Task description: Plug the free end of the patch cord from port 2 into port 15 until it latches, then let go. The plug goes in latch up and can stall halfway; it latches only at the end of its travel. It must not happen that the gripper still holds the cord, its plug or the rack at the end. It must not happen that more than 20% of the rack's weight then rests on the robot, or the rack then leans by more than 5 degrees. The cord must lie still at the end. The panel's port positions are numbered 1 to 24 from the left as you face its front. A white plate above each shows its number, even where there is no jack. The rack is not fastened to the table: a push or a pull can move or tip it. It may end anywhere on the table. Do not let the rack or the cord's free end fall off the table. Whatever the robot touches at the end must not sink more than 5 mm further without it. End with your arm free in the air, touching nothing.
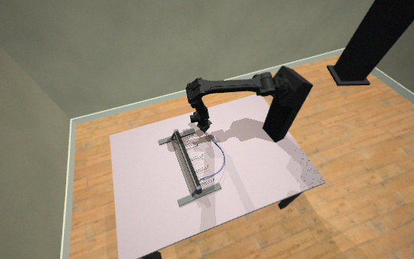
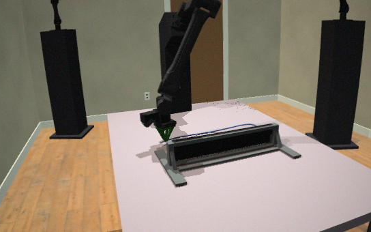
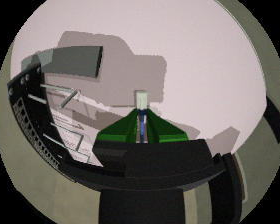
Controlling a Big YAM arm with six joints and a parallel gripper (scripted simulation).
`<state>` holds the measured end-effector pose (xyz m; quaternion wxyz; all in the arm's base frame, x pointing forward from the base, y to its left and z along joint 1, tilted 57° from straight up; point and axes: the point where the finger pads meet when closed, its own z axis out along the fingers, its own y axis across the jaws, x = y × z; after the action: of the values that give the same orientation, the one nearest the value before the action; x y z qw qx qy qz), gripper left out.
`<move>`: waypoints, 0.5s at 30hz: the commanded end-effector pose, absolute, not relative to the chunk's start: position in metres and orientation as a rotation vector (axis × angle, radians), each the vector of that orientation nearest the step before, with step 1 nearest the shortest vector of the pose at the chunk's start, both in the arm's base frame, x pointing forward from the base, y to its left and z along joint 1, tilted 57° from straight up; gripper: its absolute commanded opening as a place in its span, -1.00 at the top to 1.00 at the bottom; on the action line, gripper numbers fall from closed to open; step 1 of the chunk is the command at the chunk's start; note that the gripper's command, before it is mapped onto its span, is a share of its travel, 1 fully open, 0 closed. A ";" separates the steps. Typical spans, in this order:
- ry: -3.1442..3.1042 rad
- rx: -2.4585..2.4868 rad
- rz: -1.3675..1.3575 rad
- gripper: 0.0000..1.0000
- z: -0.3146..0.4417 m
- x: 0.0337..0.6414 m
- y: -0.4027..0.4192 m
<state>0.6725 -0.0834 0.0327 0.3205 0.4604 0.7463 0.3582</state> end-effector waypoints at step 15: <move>1.944 1.210 0.922 1.00 0.058 0.644 -0.106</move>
<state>0.6532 -0.0946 0.0478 0.3233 0.4624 0.7445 0.3571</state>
